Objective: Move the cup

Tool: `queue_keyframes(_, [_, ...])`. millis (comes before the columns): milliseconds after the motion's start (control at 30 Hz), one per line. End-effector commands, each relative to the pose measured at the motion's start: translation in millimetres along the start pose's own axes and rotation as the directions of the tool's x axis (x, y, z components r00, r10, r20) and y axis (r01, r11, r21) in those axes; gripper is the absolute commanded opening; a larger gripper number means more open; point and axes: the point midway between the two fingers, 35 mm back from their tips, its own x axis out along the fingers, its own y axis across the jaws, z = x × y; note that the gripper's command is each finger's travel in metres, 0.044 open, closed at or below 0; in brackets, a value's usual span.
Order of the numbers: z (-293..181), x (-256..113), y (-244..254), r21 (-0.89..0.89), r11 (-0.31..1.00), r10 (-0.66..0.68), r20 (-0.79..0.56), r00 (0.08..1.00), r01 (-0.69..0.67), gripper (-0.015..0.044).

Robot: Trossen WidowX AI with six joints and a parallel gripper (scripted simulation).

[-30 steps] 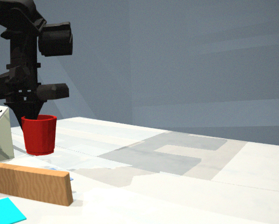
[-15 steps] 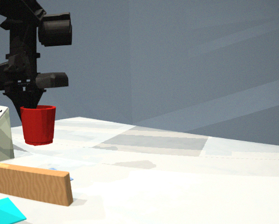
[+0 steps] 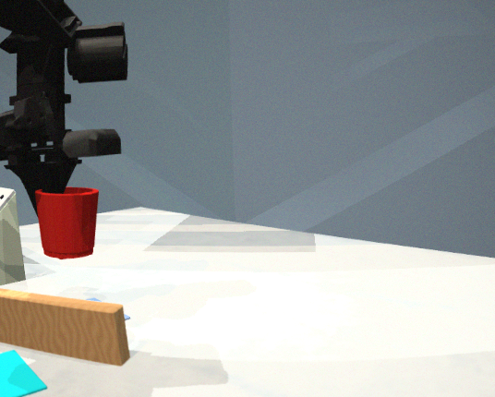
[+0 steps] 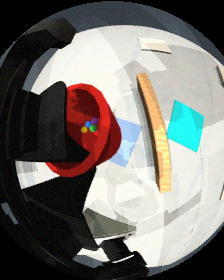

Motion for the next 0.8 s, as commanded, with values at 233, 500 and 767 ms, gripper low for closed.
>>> queue_keyframes(233, [23.0, -0.5, 0.8, 0.000, 1.000, 0.001, -0.002, 1.000, -0.001, 0.0000])
queue_keyframes(500, [44.8, -0.3, 1.4, 0.002, 1.000, 0.001, -0.002, 1.000, -0.001, 0.0000])
queue_keyframes(767, [66.5, -0.3, 1.8, 0.003, 1.000, 0.001, -0.002, 1.000, -0.001, 0.0000])
